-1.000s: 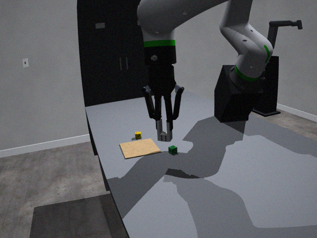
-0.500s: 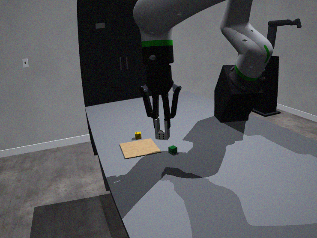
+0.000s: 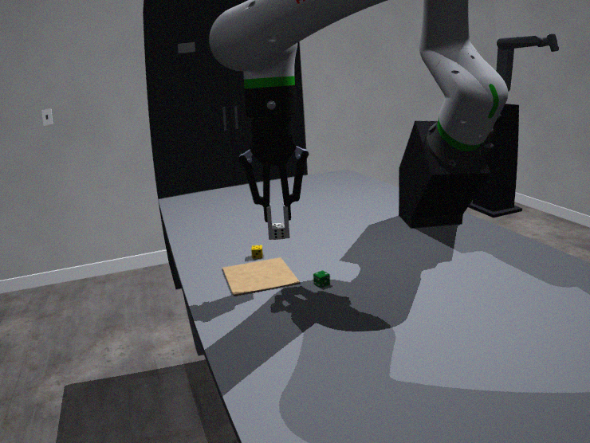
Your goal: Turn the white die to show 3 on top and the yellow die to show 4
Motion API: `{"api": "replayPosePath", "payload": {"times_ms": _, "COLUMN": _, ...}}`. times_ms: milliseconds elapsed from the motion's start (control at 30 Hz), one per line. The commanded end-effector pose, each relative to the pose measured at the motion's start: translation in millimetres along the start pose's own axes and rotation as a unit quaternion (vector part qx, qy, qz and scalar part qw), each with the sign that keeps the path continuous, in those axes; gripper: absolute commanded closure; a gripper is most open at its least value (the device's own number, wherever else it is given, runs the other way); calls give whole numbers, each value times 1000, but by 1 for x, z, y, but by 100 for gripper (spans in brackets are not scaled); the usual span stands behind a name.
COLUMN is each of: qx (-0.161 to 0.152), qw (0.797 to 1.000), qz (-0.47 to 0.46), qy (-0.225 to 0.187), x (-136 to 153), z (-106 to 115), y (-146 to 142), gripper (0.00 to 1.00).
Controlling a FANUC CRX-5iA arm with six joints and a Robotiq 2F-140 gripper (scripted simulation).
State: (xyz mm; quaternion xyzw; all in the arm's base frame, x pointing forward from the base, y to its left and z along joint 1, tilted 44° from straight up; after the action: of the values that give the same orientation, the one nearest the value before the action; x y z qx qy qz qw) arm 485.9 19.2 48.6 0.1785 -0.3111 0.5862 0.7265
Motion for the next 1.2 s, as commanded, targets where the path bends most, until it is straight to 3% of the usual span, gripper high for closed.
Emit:
{"api": "replayPosePath", "payload": {"times_ms": 0, "qx": 0, "qw": 996, "qz": 85, "qy": -18, "x": -42, "z": 0, "y": -6, "gripper": 87}}
{"api": "replayPosePath", "payload": {"times_ms": 133, "qx": -1, "qw": 994, "qz": 108, "qy": -19, "x": -54, "z": 0, "y": -6, "gripper": 87}}
{"api": "replayPosePath", "payload": {"times_ms": 700, "qx": -2, "qw": 994, "qz": 109, "qy": -19, "x": -55, "z": -3, "y": -6, "gripper": 87}}
{"api": "replayPosePath", "payload": {"times_ms": 900, "qx": -2, "qw": 994, "qz": 109, "qy": -19, "x": -54, "z": -11, "y": -6, "gripper": 87}}
{"api": "replayPosePath", "payload": {"times_ms": 1167, "qx": -2, "qw": 994, "qz": 109, "qy": -19, "x": -53, "z": -45, "y": -6, "gripper": 87}}
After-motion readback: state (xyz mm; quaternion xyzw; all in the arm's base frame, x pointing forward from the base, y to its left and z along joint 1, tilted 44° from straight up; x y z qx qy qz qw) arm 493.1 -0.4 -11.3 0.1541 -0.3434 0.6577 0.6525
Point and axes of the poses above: the point where the finger pads meet when closed, its own z axis back along the fingers, its own y axis across the jaws, x = y × z, the point moved 1 cm from there along z, back along the fingers, and after that the axes turned 7 degrees about z, right-handed, at the moved point
